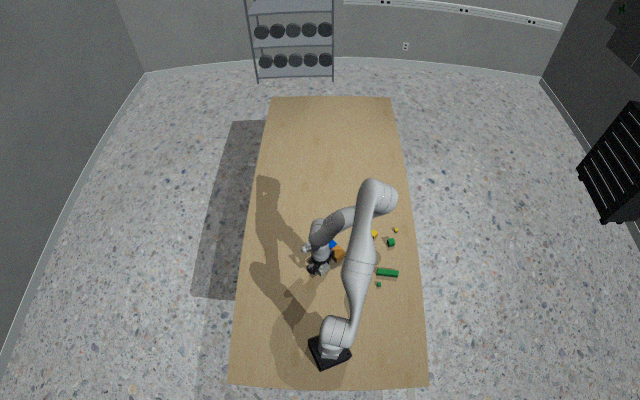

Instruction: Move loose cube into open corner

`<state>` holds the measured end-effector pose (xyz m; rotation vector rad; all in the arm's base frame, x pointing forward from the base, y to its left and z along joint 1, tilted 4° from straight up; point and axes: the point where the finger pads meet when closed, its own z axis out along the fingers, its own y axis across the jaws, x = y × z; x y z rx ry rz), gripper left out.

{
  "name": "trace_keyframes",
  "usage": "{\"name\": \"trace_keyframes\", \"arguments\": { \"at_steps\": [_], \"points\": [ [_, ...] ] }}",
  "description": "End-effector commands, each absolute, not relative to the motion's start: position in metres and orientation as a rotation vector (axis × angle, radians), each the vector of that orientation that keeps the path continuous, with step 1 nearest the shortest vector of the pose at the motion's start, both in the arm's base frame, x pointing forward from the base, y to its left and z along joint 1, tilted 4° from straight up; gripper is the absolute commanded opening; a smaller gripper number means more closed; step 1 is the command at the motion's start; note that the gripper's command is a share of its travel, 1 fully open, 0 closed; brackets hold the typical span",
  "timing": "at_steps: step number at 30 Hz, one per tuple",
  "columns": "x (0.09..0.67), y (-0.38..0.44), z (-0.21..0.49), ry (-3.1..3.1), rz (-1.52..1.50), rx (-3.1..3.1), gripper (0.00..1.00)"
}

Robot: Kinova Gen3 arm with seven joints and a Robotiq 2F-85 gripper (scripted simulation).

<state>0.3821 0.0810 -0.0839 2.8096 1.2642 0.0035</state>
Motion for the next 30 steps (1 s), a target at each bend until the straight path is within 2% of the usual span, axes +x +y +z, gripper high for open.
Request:
{"name": "trace_keyframes", "arguments": {
  "at_steps": [1, 30],
  "points": [
    [0.384, 0.081, -0.078, 1.263, 0.011, 2.808, 0.84],
    [0.382, 0.085, -0.007, 1.263, 0.011, 2.808, 0.84]
  ]
}}
